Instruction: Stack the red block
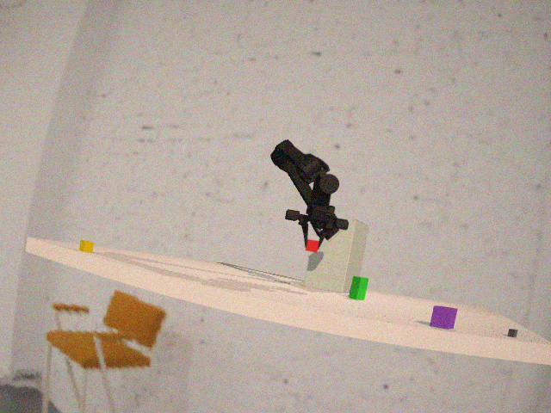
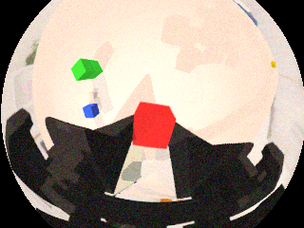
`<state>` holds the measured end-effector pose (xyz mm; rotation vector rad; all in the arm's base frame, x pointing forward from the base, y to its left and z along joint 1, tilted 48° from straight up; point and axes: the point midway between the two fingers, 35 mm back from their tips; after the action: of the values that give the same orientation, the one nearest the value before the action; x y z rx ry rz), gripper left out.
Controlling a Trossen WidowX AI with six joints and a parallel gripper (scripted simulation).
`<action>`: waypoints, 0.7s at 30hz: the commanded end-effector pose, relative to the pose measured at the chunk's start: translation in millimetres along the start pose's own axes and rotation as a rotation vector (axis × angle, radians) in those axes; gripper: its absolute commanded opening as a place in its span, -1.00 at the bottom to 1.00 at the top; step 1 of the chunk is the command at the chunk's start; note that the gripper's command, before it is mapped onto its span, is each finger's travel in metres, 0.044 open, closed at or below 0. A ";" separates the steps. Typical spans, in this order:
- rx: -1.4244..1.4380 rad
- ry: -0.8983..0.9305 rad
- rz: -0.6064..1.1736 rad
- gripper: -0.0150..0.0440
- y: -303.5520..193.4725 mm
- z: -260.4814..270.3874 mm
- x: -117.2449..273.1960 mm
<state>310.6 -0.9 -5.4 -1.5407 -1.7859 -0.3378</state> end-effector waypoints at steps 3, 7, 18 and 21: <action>0.006 0.016 -0.011 -0.49 15.3 27.7 5.4; 0.007 0.020 -0.013 -0.49 24.7 48.3 7.1; 0.003 0.018 -0.012 -0.49 43.7 105.2 7.5; 0.001 0.016 -0.011 -0.49 47.2 120.6 6.8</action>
<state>312.4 79.7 -85.2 -1.5222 -1.7823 -0.3444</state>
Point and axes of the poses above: the point midway between the two fingers, 35 mm back from their tips, its own x axis back along the fingers, its own z axis across the jaws, y = z × x, and after that the axes turned 1 degree about x, right-handed
